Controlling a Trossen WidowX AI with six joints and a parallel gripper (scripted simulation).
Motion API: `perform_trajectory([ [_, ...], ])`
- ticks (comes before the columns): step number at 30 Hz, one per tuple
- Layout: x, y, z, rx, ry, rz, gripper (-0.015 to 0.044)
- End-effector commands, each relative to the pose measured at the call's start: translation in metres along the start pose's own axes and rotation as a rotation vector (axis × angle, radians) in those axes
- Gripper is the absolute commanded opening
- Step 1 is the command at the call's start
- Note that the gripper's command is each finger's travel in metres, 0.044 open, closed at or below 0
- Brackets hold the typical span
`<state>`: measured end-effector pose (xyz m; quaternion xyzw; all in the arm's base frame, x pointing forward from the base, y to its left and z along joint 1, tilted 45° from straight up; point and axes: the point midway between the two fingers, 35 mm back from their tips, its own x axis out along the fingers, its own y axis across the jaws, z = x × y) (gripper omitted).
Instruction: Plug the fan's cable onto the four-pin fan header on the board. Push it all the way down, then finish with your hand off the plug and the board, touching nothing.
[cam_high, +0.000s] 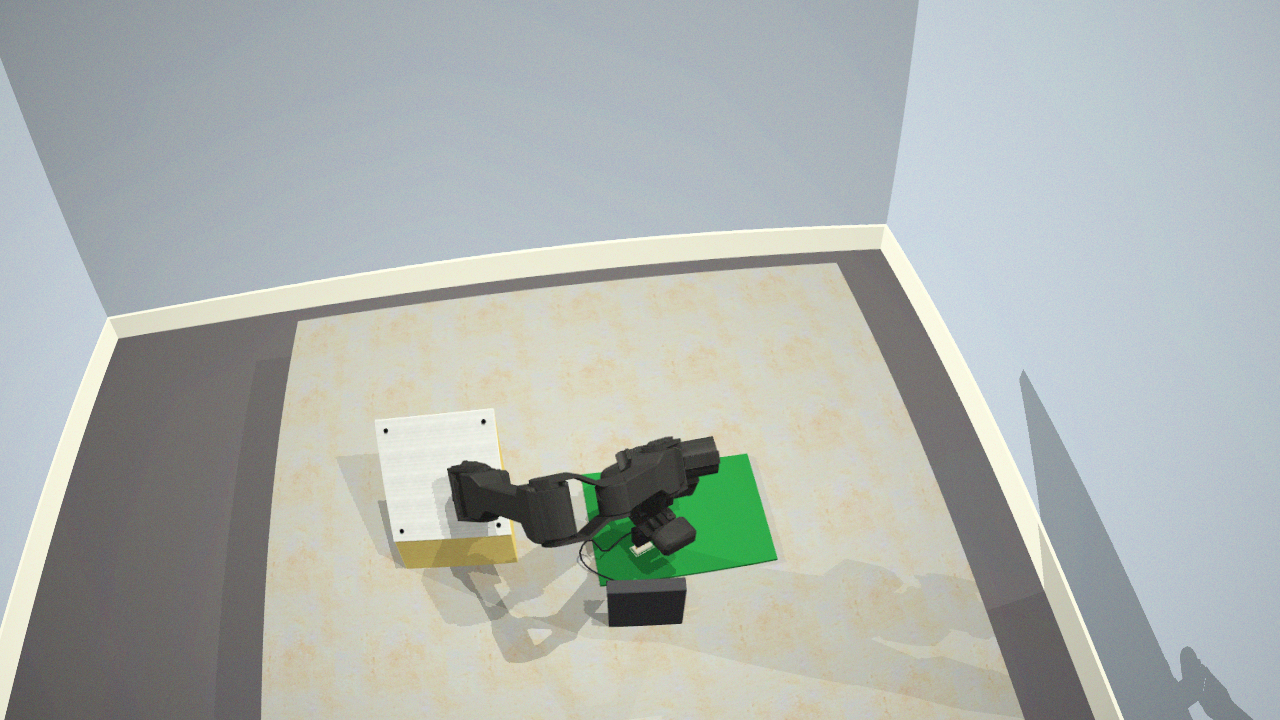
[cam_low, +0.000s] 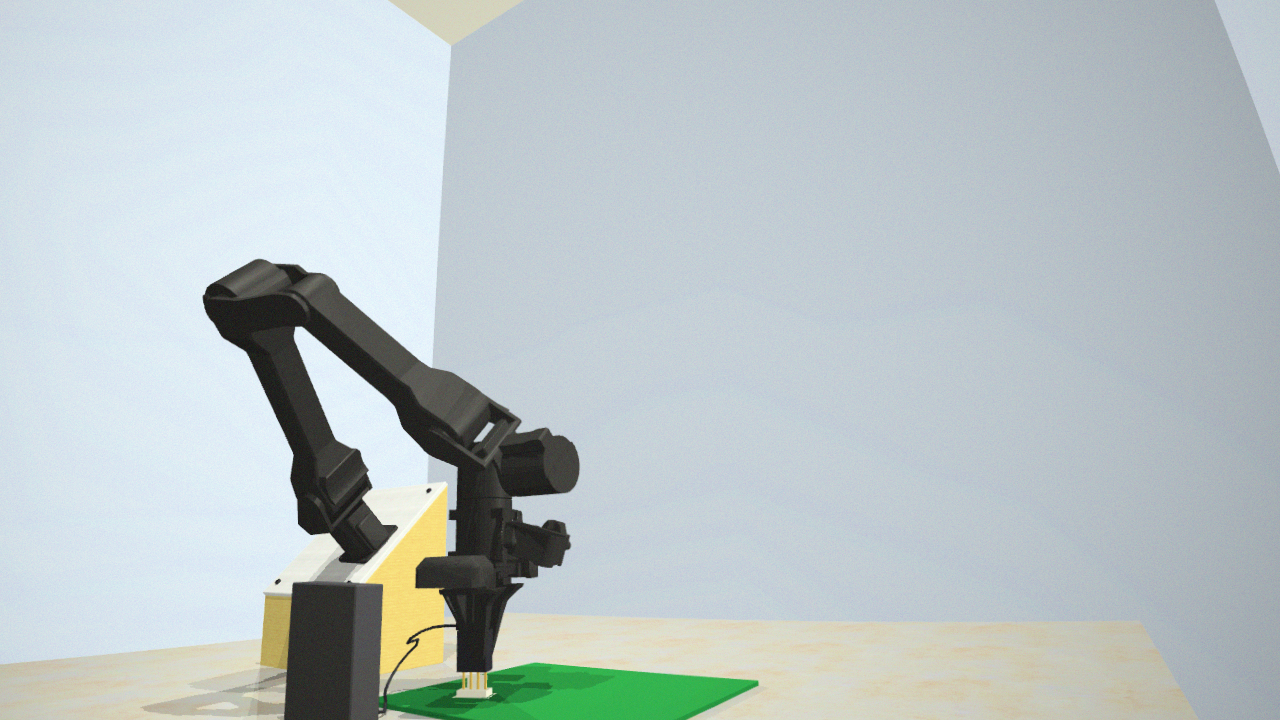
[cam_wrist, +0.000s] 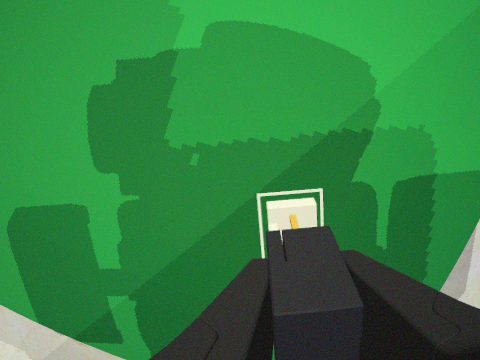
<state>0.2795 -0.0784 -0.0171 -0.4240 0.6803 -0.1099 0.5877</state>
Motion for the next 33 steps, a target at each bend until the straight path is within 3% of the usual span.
perform_trajectory([
  [1, 0.001, 0.0, 0.0, -0.004, 0.0, -0.004, 0.0],
  [33, 0.015, 0.0, 0.0, -0.005, 0.001, -0.004, 0.0],
])
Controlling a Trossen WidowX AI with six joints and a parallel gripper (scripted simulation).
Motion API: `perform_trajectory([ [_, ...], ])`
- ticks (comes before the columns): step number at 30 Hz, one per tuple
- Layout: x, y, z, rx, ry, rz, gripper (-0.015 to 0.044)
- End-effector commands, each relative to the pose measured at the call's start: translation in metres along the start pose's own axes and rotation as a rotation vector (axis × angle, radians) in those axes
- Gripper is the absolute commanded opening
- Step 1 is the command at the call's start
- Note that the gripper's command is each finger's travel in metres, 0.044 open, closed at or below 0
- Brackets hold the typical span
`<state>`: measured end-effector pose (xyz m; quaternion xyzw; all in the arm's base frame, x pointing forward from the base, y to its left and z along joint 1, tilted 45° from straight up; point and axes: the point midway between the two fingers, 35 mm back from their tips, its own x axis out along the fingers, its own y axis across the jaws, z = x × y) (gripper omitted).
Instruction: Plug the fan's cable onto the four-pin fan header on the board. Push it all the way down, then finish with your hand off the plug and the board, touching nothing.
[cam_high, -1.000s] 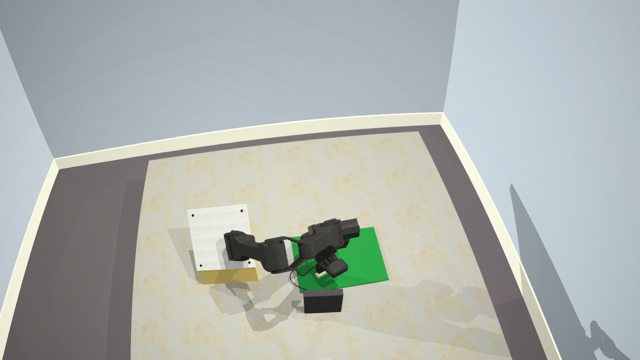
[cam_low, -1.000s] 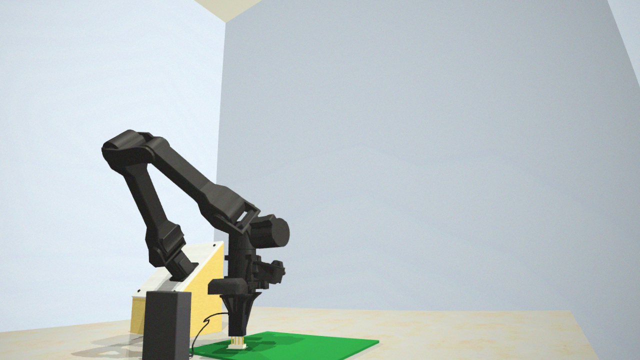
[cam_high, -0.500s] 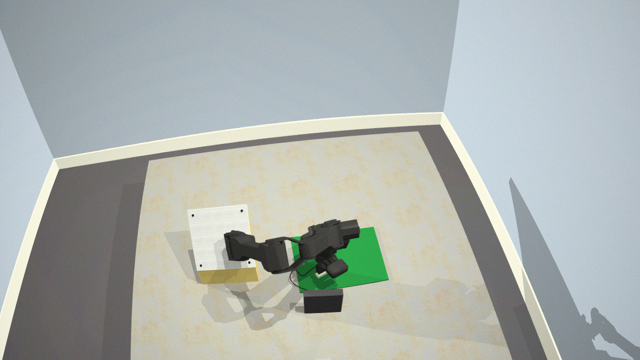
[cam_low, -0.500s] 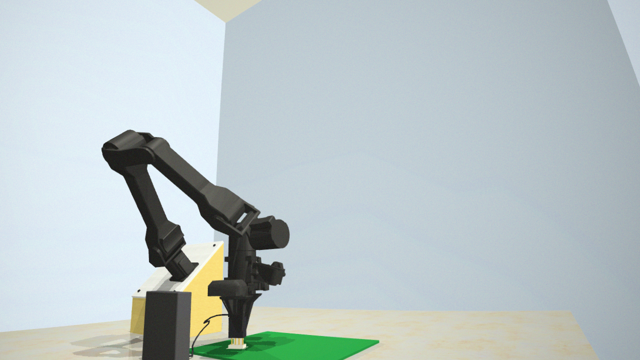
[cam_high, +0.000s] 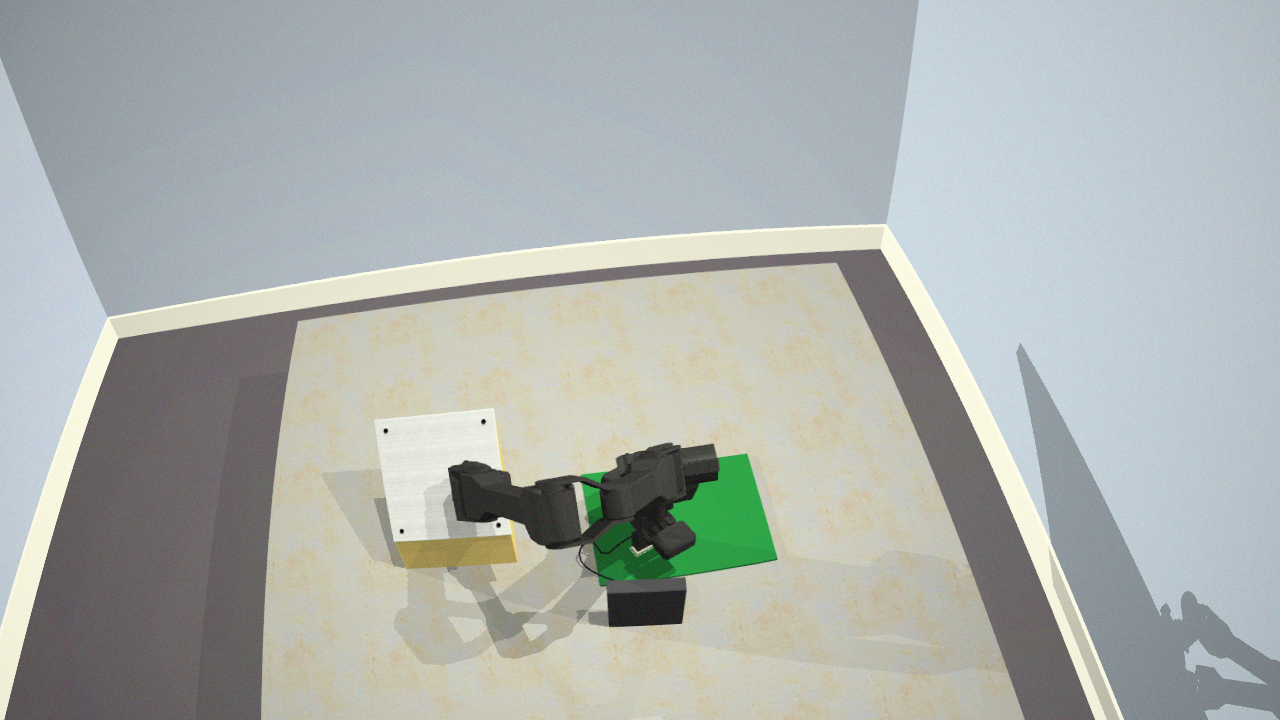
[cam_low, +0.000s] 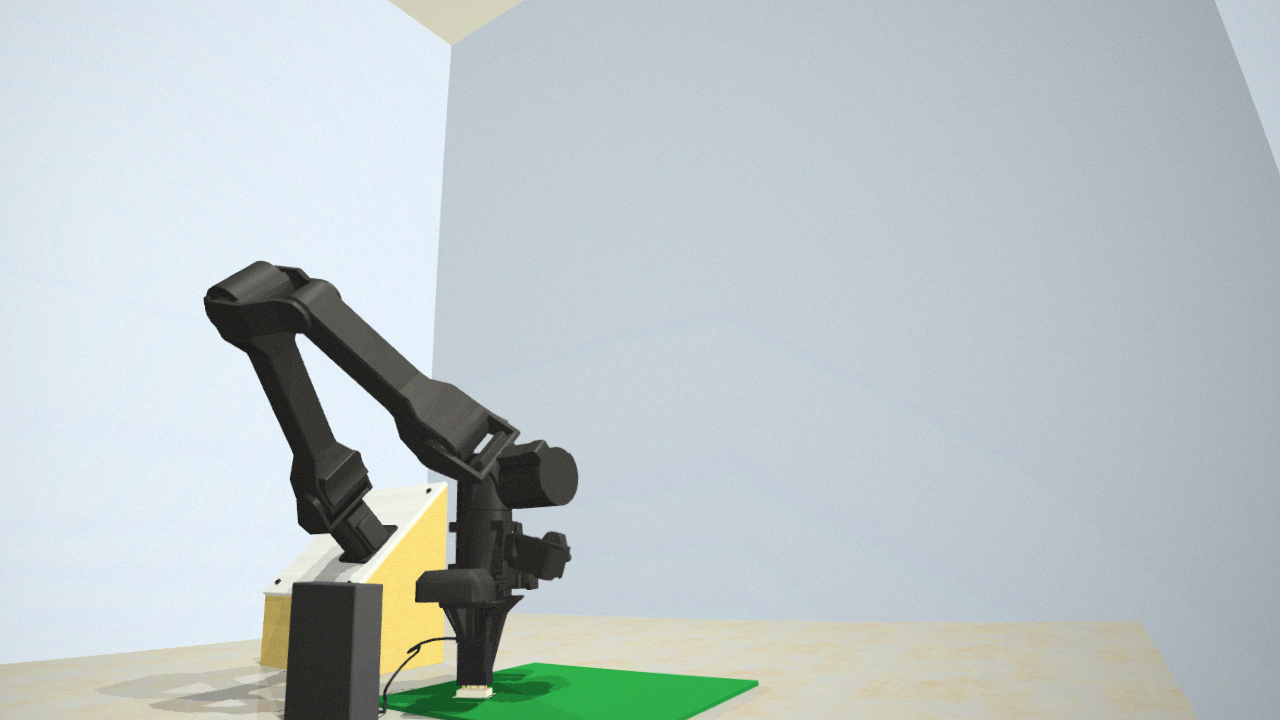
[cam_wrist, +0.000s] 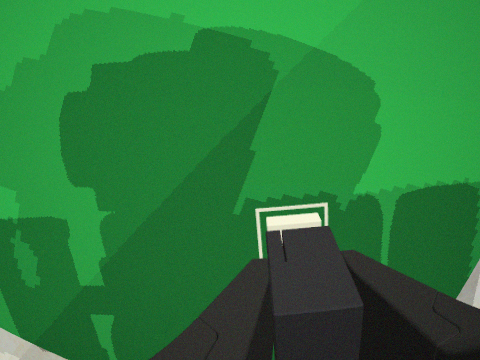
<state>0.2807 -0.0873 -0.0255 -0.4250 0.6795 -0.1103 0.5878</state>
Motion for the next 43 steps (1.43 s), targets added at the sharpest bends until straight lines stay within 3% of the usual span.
perform_trajectory([
  [1, 0.003, 0.0, -0.001, -0.004, 0.001, -0.002, 0.0],
  [8, 0.008, 0.0, -0.001, -0.004, 0.002, -0.002, 0.0],
  [18, 0.005, 0.0, 0.0, -0.001, 0.0, -0.001, 0.026],
  [22, -0.004, 0.0, 0.001, -0.001, -0.001, 0.0, 0.026],
  [26, -0.048, 0.001, 0.001, -0.004, 0.0, 0.001, 0.026],
  [31, -0.05, 0.0, 0.002, -0.004, 0.0, 0.0, 0.026],
  [43, -0.052, -0.007, 0.115, 0.001, -0.005, 0.0, 0.026],
])
